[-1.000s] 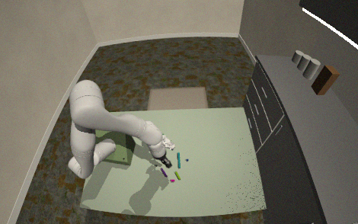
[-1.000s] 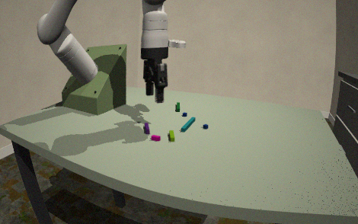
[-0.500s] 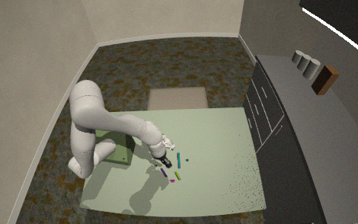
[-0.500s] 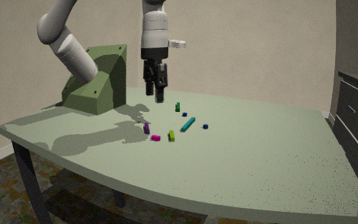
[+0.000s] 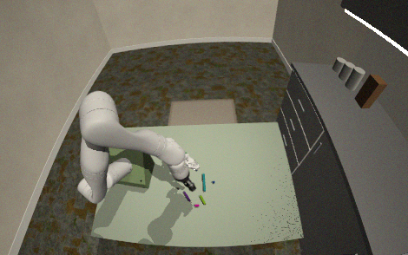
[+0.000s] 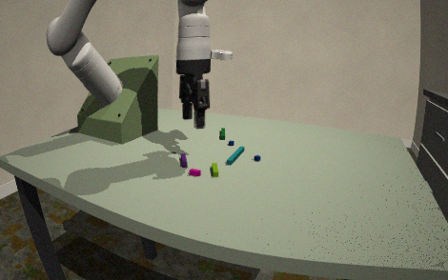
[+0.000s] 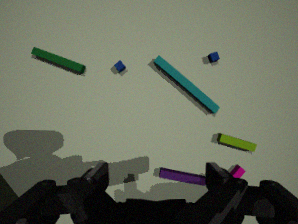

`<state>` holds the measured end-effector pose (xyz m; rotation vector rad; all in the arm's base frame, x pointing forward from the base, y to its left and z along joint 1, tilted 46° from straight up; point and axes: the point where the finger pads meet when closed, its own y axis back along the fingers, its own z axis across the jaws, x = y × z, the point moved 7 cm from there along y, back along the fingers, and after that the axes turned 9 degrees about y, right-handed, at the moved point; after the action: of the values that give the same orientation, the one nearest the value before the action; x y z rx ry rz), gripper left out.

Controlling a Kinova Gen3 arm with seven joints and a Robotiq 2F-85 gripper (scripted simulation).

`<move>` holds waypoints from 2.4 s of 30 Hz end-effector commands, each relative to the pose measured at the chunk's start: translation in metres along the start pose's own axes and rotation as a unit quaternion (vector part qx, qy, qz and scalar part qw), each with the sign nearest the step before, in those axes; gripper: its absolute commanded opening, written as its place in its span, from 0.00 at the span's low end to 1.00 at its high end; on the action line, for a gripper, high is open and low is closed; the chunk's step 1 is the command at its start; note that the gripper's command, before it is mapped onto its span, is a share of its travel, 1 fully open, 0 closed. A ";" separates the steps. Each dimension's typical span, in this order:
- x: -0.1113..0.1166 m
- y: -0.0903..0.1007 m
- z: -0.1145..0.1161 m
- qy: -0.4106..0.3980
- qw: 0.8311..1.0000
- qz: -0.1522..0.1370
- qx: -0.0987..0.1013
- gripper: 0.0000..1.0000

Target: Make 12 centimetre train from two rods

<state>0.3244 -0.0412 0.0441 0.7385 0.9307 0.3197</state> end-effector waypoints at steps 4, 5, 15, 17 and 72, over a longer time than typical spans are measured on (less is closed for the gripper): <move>0.000 0.001 0.001 0.006 1.000 0.000 0.001 1.00; 0.000 0.001 0.001 0.006 1.000 0.000 0.001 1.00; 0.000 0.001 0.001 0.006 1.000 0.000 0.001 1.00; 0.000 0.001 0.001 0.006 1.000 0.000 0.001 1.00; 0.062 0.000 -0.049 0.387 0.922 0.002 0.003 1.00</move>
<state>0.3201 0.0158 -0.0123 0.6227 1.6624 0.6374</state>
